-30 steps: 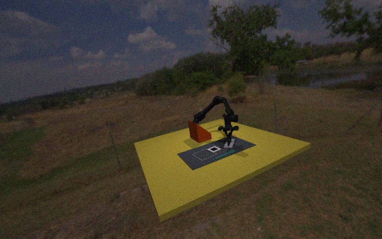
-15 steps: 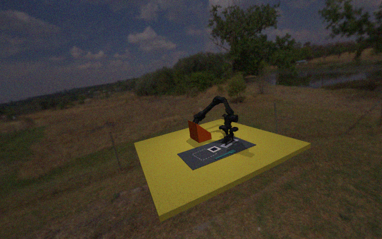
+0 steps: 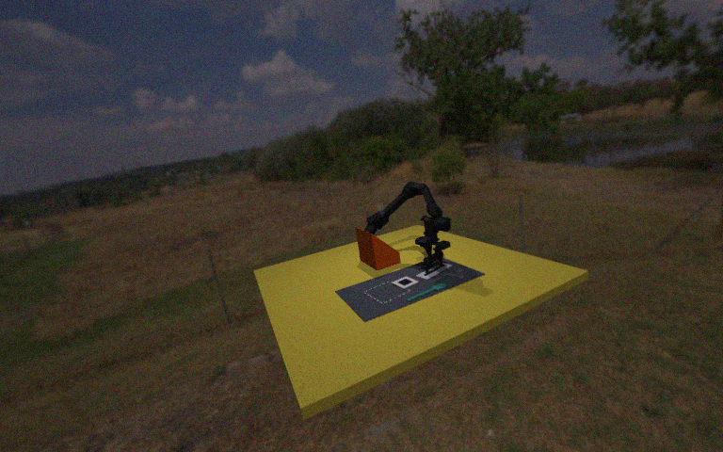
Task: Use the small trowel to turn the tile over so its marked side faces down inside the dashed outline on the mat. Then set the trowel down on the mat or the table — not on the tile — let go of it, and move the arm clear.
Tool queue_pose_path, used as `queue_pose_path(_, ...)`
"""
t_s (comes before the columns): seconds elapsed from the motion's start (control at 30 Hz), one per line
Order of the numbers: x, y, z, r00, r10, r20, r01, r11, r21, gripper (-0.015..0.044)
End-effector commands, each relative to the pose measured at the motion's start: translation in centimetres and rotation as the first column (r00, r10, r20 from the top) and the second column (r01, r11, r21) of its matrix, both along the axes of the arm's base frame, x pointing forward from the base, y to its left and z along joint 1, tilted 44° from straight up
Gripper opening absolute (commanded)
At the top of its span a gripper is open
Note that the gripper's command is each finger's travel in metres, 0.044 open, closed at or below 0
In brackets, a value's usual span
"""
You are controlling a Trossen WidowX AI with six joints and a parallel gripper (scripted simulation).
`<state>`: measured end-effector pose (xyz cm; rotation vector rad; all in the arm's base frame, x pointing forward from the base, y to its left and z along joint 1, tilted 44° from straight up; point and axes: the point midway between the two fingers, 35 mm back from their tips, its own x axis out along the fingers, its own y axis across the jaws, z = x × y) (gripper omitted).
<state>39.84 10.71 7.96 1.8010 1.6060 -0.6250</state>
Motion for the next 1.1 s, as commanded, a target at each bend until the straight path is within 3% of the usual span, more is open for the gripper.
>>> queue_pose_path(0.0,0.0,0.1,-0.1,1.0,-0.003,-0.01,0.003,1.0,0.004,0.027)
queue_pose_path(0.57,0.0,0.1,-0.1,1.0,-0.003,-0.01,0.003,1.0,0.004,0.027)
queue_pose_path(0.73,-0.9,-2.8,2.9,1.0,-0.018,-0.024,0.018,1.0,0.007,0.027)
queue_pose_path(1.07,-0.8,-2.9,3.1,1.0,-0.007,-0.013,0.007,1.0,0.005,0.027)
